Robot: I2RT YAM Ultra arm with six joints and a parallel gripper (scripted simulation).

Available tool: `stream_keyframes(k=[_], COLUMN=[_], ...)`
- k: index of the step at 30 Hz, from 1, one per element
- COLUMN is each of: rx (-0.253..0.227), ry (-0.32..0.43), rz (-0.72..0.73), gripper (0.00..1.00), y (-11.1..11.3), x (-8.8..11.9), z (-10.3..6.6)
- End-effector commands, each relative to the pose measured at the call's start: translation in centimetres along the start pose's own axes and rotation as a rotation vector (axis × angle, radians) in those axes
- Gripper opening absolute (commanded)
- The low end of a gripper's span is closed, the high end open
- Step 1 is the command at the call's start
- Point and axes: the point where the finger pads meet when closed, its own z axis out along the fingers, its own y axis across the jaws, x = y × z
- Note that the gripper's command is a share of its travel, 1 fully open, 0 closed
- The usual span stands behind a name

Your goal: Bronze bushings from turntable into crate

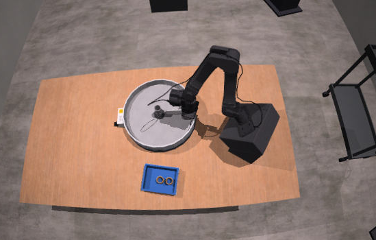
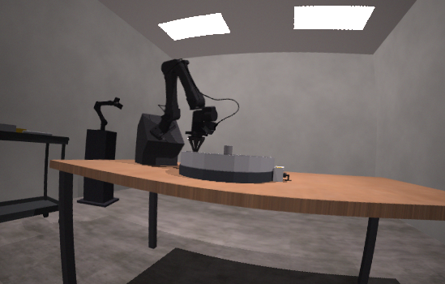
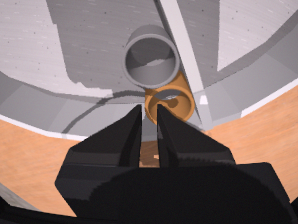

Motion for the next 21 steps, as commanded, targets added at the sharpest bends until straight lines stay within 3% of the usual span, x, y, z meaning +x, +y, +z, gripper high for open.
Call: stream_keyframes(k=[1,7,17,21], rx=[-0.008,-0.002,-0.003,-0.014], ry=[-0.027,0.014,0.014,-0.033], rz=[0.006,-0.006,-0.007,0.004], gripper=[0.13,0.13,0.13,0.13], y=[0.0,0.0,0.0,0.1], x=[-0.3,0.7,0.7,-0.6], z=[-0.2,0.7,1.8,1.1])
